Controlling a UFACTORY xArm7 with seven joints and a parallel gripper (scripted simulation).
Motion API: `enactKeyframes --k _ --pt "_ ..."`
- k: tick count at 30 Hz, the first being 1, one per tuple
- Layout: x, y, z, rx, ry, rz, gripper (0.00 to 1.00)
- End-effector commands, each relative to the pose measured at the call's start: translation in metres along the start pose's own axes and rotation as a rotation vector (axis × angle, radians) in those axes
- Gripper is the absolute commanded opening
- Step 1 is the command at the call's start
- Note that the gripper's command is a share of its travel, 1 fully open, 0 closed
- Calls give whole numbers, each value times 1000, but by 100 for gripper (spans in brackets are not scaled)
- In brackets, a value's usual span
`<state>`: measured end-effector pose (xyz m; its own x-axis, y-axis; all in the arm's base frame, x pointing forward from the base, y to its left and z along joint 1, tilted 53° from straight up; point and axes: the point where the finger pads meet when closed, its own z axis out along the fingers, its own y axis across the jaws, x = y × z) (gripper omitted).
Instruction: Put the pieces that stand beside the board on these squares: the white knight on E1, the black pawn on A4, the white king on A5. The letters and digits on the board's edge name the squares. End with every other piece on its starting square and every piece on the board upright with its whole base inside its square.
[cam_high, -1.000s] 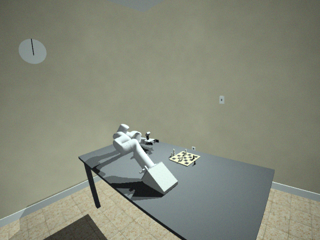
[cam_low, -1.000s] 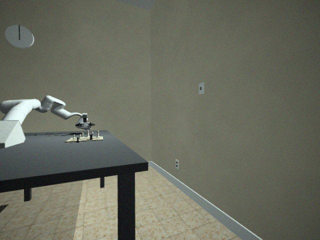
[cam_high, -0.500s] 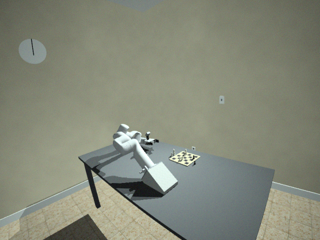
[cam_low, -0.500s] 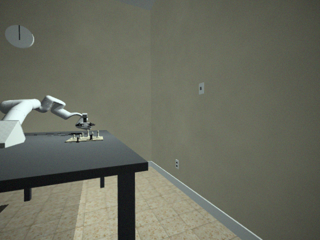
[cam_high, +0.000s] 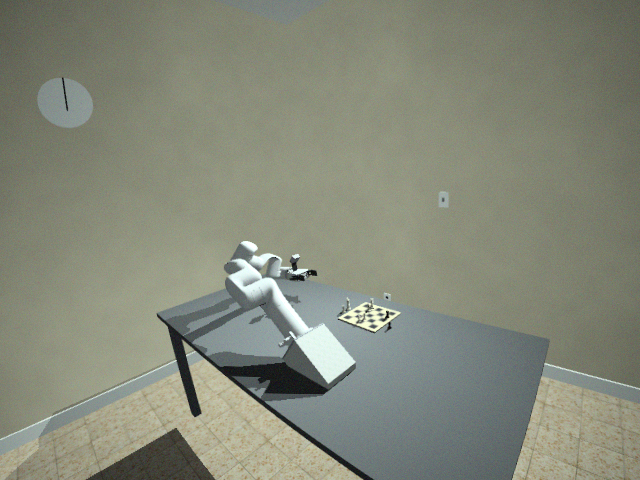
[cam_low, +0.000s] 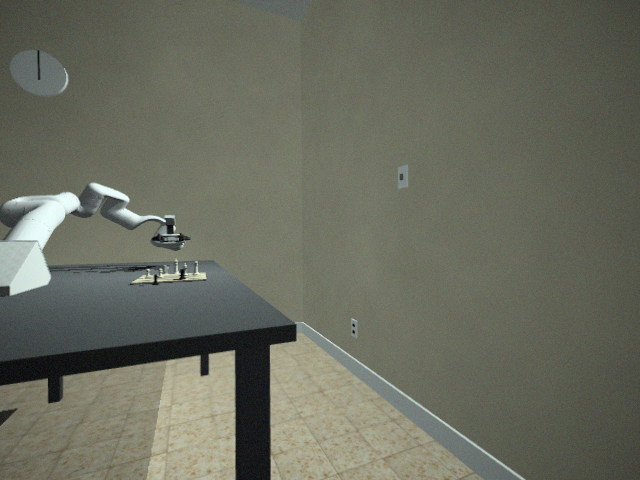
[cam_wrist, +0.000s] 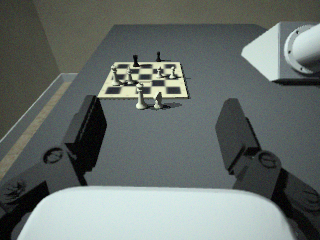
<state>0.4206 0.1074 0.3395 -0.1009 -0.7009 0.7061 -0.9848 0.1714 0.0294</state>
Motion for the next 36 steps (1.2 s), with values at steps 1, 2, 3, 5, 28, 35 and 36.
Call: enactKeyframes --k 1,2,3,5,28,35,36 --pt "12 0 1 2 -2 3 100" --pt "18 -1 1 2 -2 3 100" --pt "23 -1 2 2 -2 3 100" --pt "31 -1 3 2 -2 3 100" --pt "41 -15 107 -196 -586 61 100" --pt "41 -15 107 -196 -586 61 100" --pt "41 -15 107 -196 -586 61 100"
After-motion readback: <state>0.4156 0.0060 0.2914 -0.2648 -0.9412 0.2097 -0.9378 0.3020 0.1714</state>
